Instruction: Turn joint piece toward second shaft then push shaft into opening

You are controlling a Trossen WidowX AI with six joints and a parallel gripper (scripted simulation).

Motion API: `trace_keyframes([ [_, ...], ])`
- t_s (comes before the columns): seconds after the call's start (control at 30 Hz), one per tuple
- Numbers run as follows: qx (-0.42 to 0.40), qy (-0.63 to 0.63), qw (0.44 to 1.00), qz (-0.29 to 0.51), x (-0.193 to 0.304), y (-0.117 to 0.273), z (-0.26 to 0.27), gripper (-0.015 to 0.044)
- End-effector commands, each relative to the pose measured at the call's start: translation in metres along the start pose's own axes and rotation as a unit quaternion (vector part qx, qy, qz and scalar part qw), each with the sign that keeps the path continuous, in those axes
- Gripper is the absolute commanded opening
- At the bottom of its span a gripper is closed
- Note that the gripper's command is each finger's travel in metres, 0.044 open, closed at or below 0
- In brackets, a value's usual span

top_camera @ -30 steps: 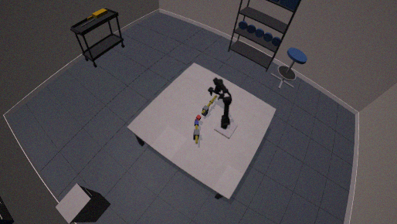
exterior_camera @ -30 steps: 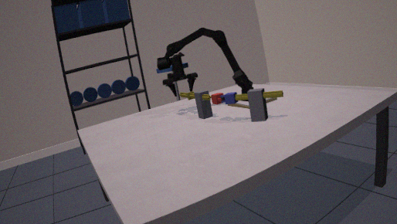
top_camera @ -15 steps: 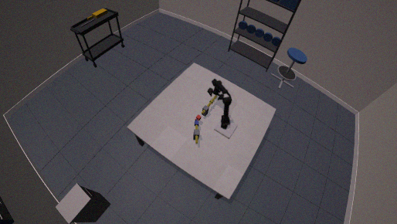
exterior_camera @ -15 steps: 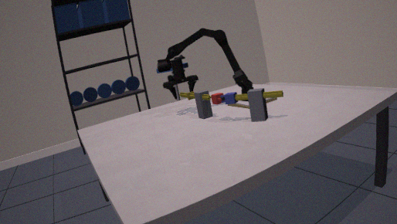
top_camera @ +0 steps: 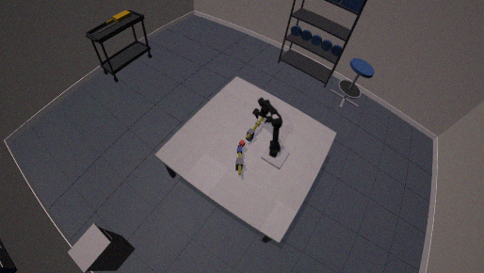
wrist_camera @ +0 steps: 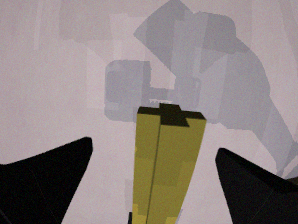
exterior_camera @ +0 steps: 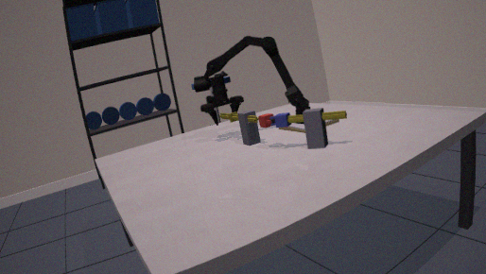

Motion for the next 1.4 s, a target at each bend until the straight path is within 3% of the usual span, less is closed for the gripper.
trace_keyframes([
  [0.0, 0.005, -0.003, 1.0, 0.004, 0.0007, -0.0049, -0.0009, 0.0335],
  [0.3, 0.005, -0.003, 1.0, 0.004, 0.0007, -0.0049, -0.0009, 0.0102],
  [0.7, 0.005, -0.003, 1.0, 0.004, 0.0007, -0.0049, -0.0009, 0.0102],
  [0.93, 0.005, -0.003, 1.0, 0.004, 0.0007, -0.0049, -0.0009, 0.0067],
  [1.37, -0.041, -0.003, 0.999, -0.009, -0.001, -0.0048, -0.0088, 0.0067],
])
Point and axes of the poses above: the point midway between the two fingers, 35 mm back from their tips, its own y axis back along the fingers, its own z axis across the jaws, x = y × z, the point moved 8 cm from there along y, back along the fingers, and after that the axes turned 15 degrees about y, right-handed, at the moved point
